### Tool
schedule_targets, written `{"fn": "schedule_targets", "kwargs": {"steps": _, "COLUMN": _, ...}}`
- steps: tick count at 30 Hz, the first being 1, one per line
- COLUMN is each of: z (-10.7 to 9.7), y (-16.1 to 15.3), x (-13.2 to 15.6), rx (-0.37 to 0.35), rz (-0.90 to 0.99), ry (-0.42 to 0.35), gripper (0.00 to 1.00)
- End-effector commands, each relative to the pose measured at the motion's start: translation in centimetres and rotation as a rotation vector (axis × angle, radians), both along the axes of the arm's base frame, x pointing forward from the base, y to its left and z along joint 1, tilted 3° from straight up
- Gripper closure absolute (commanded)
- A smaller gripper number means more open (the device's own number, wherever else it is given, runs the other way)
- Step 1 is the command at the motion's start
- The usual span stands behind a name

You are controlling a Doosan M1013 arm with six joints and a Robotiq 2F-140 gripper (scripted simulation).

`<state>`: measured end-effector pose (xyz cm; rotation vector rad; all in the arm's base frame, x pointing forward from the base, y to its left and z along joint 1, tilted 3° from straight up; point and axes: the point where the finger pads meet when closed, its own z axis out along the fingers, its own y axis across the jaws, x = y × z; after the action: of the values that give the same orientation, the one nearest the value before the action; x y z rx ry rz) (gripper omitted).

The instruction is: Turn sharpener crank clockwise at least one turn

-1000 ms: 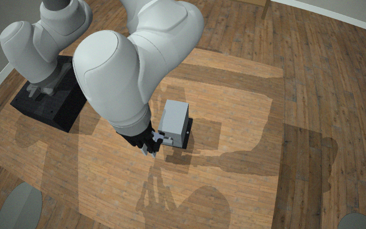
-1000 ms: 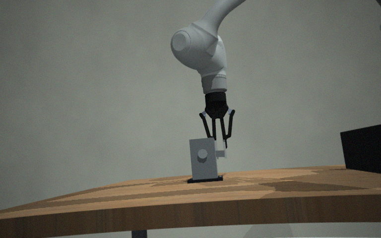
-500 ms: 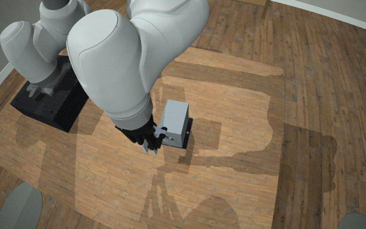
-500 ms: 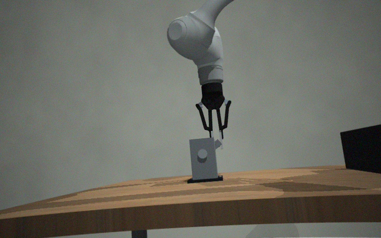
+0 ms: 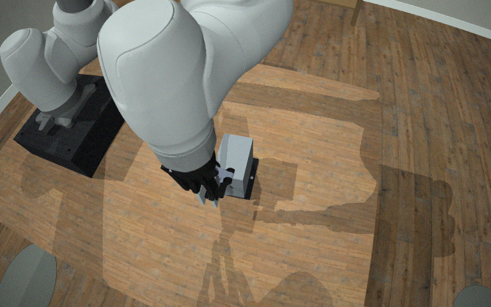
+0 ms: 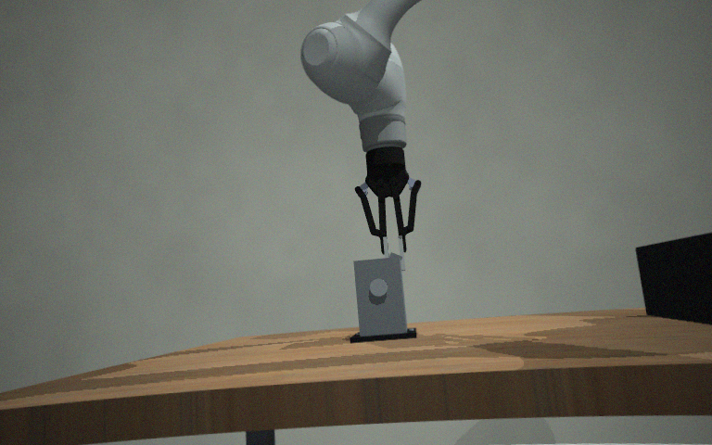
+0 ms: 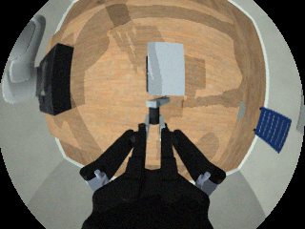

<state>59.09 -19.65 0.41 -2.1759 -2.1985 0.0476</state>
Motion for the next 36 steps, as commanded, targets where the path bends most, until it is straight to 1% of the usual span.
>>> {"fn": "schedule_targets", "kwargs": {"steps": 1, "z": 0.07, "y": 0.01, "x": 0.15, "rx": 0.0, "rz": 0.0, "ry": 0.0, "gripper": 1.0}}
{"fn": "schedule_targets", "kwargs": {"steps": 36, "z": 0.2, "y": 0.01, "x": 0.47, "rx": 0.0, "rz": 0.0, "ry": 0.0, "gripper": 1.0}}
